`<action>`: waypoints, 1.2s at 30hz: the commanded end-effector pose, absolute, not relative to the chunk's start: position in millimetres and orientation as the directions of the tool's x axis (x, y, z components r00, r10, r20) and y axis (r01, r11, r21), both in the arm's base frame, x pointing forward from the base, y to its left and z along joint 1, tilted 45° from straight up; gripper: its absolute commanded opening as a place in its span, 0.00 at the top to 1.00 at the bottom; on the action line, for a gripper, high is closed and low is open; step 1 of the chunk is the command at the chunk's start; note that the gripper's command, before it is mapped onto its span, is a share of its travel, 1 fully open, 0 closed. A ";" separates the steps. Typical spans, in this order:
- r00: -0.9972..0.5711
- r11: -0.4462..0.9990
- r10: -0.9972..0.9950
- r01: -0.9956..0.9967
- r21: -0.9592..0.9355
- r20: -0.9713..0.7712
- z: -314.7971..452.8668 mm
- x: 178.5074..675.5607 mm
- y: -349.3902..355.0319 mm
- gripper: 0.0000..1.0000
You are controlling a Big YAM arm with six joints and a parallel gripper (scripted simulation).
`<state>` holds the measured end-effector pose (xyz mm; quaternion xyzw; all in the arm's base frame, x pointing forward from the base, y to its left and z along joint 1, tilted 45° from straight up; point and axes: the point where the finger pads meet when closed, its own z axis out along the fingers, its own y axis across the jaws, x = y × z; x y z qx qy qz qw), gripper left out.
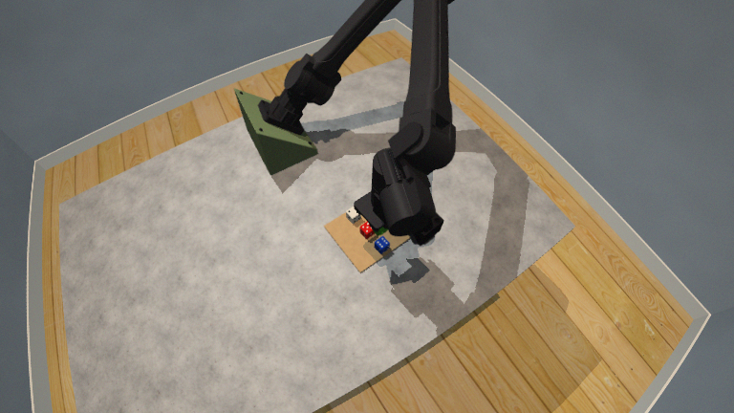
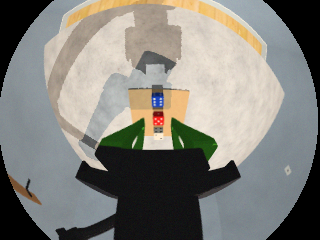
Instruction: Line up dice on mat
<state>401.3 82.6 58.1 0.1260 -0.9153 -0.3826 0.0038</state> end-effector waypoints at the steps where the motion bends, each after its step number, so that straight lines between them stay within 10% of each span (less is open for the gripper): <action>1: -0.961 0.671 -0.251 -0.260 0.695 -0.118 64.4 411.1 81.1 0.61; 2: -0.961 0.671 -0.249 -0.262 0.693 -0.121 65.4 411.5 80.6 0.00; 36: -0.961 0.684 -0.228 -0.273 0.676 -0.158 104.0 424.1 44.2 0.00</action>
